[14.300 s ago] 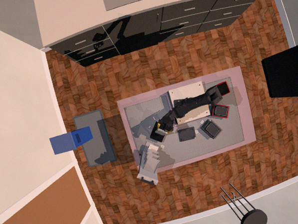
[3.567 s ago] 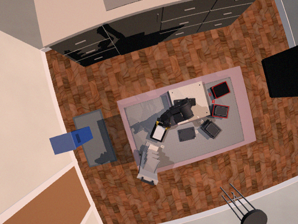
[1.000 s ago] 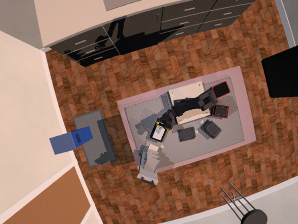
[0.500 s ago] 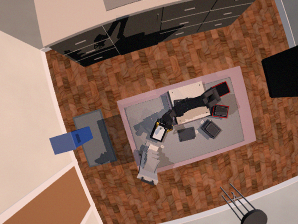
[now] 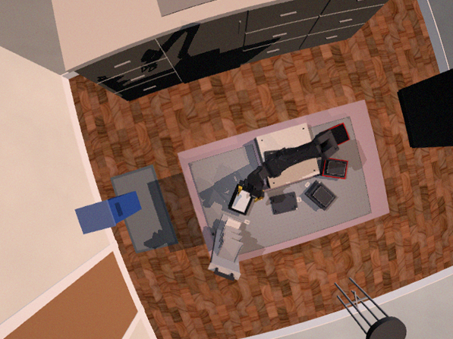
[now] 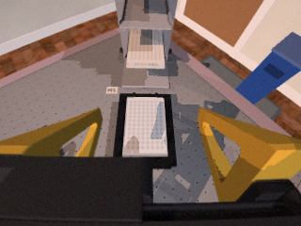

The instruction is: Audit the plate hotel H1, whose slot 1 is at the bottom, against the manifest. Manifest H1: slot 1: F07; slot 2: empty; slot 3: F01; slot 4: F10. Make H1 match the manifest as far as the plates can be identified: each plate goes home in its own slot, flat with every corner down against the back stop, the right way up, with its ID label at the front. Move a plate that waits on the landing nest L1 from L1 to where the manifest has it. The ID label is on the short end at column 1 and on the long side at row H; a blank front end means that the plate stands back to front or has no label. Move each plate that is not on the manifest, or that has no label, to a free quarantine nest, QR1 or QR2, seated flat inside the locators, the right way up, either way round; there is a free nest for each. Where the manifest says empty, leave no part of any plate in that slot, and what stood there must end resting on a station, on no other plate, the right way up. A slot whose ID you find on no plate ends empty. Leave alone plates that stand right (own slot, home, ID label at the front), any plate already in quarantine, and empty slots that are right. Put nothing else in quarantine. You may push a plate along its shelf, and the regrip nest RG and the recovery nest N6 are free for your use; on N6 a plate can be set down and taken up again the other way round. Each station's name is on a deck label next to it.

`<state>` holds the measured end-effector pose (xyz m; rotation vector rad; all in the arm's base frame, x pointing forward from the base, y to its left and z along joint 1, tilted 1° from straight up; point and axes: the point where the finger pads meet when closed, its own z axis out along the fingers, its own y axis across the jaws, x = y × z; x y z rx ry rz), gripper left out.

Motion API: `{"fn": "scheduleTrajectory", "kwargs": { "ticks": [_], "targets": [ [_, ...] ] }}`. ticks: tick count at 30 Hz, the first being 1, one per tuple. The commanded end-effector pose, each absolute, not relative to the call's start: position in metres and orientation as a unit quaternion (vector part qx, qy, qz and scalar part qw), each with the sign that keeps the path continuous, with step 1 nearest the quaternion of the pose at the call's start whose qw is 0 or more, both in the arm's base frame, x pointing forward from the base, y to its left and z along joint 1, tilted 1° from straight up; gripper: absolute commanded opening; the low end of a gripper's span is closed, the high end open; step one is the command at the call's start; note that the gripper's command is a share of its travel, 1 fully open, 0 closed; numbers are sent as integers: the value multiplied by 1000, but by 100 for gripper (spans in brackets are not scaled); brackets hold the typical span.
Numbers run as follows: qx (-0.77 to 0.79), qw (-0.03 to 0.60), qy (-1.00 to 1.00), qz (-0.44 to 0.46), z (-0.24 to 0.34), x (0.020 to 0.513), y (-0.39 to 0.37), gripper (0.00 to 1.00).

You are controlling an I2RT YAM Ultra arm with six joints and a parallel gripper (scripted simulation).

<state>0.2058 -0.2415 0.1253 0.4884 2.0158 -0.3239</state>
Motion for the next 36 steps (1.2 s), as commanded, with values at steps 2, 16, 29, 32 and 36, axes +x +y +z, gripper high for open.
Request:
{"fn": "scheduleTrajectory", "kwargs": {
  "ticks": [2,16,29,32,36],
  "targets": [
    [209,488,839,-118,129,203,-236,100],
    [209,488,839,-118,162,203,-236,100],
    [152,461,867,-111,162,218,-222,100],
    [123,447,880,-107,162,225,-216,100],
    [94,432,891,-104,162,232,-209,100]
  ]
}}
